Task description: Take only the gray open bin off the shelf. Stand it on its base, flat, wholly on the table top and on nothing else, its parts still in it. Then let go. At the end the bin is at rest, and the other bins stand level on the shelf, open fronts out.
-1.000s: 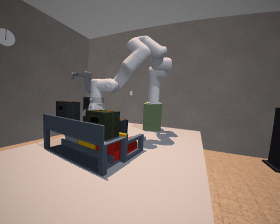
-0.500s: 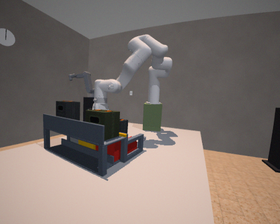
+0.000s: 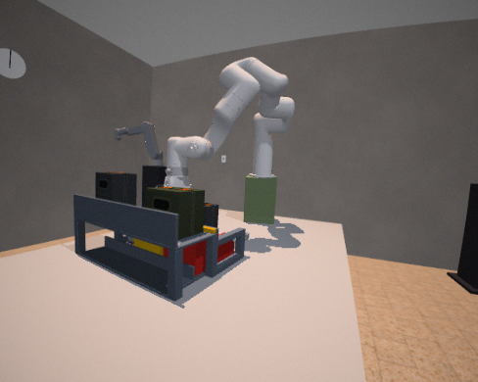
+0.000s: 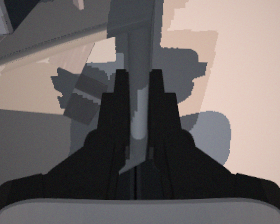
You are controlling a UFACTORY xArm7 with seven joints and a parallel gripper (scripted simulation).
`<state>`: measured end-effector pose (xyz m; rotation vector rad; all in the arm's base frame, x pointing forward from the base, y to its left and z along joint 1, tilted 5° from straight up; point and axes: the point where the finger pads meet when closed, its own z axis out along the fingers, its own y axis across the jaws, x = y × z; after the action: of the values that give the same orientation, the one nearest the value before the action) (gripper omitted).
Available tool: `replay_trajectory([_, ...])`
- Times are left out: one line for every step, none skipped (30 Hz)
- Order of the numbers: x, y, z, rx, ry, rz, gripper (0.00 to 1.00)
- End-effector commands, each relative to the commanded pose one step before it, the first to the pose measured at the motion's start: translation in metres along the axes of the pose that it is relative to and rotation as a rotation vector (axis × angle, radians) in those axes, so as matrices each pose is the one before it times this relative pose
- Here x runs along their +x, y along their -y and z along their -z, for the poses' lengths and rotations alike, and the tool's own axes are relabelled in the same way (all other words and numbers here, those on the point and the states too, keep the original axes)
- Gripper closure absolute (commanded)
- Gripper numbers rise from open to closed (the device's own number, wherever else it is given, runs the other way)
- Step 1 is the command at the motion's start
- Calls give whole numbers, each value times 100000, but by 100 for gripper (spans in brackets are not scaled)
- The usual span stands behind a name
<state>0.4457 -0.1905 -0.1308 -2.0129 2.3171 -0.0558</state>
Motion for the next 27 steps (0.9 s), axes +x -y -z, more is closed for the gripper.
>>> replay_trajectory([56,-211,208,750,-101,68,100])
replay_trajectory([0,0,0,0,0,0,100])
replay_trajectory([0,0,0,0,0,0,100])
replay_trajectory([0,0,0,0,0,0,100])
replay_trajectory([0,0,0,0,0,0,100])
replay_trajectory([3,-502,-11,-90,-12,-12,100])
replay_trajectory([0,-600,0,16,5,0,100])
replay_trajectory([0,-600,0,16,5,0,100])
replay_trajectory([0,-600,0,16,5,0,100])
replay_trajectory([0,-600,0,16,5,0,100])
replay_trajectory([0,0,0,0,0,0,100])
replay_trajectory([0,0,0,0,0,0,100])
replay_trajectory([0,0,0,0,0,0,100])
replay_trajectory([0,0,0,0,0,0,100])
replay_trajectory([0,0,0,0,0,0,100])
replay_trajectory([0,0,0,0,0,0,100])
replay_trajectory([0,0,0,0,0,0,100])
replay_trajectory([0,0,0,0,0,0,100])
replay_trajectory([0,0,0,0,0,0,100])
replay_trajectory([0,0,0,0,0,0,100])
replay_trajectory([0,0,0,0,0,0,100])
replay_trajectory([0,0,0,0,0,0,100])
replay_trajectory([3,-502,-10,-89,-13,-12,100])
replay_trajectory([-1,-600,0,16,5,1,100])
replay_trajectory([-1,-600,1,16,5,1,100])
replay_trajectory([-1,-600,1,16,5,1,100])
replay_trajectory([-1,-600,1,16,5,1,100])
